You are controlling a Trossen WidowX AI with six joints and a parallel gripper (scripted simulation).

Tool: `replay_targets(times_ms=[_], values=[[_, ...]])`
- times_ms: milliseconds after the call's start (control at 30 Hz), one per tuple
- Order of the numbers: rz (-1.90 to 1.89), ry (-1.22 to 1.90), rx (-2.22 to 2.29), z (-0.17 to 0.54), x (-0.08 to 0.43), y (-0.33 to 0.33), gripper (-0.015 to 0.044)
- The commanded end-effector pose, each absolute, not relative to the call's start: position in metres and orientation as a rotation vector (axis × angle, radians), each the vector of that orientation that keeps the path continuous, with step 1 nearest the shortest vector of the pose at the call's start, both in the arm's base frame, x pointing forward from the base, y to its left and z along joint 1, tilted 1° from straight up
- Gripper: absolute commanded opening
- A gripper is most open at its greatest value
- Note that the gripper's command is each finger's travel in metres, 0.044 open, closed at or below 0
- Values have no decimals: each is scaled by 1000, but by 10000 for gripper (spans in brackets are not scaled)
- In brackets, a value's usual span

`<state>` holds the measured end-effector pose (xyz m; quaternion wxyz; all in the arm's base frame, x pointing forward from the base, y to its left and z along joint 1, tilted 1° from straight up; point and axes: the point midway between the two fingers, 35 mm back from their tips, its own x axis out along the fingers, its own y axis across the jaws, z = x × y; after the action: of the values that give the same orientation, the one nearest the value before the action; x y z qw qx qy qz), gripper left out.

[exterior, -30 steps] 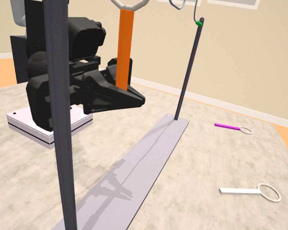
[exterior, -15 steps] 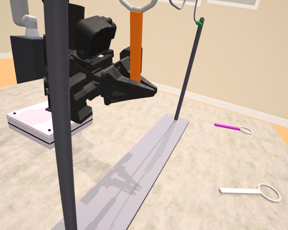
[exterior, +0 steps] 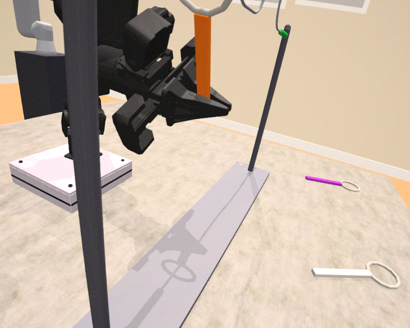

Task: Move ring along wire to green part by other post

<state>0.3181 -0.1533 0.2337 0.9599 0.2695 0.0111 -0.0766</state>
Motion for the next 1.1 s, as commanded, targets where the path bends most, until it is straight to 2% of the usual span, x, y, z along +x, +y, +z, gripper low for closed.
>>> replay_targets(times_ms=[0, 1067], values=[[-134, 38, 592, 246, 314, -143, -150], [27, 260, 983, 297, 284, -97, -150]])
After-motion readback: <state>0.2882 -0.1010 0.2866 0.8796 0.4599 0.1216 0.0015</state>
